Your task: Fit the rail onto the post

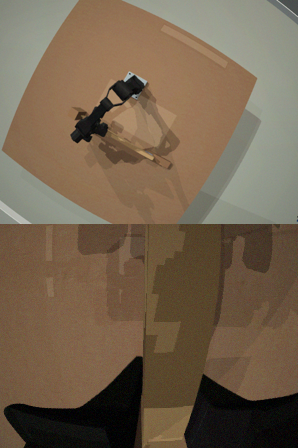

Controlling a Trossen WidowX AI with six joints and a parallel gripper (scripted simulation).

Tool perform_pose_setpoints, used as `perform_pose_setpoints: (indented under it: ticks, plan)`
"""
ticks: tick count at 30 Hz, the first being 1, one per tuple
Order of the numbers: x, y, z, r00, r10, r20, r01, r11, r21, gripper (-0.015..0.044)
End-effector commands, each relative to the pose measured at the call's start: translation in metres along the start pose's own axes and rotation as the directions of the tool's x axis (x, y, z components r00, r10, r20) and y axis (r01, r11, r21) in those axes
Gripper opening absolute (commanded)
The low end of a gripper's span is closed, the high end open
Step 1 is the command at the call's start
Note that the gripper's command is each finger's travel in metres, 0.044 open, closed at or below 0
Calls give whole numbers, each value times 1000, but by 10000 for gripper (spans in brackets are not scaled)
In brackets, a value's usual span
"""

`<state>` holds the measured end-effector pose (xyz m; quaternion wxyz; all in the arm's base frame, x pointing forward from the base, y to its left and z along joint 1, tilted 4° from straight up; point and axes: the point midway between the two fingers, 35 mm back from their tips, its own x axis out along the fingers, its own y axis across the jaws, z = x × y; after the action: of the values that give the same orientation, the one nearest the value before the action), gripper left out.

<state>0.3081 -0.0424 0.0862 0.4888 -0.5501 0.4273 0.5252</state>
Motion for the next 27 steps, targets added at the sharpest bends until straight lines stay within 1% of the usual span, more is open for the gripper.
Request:
perform_pose_setpoints:
  ticks: [1, 27]
  plan:
    - [-2, -2, -3, 1000, -6, -5, 6, 1000, -3, 0]
    - [-2, -2, -11, 1000, -6, -6, 6, 1000, -3, 0]
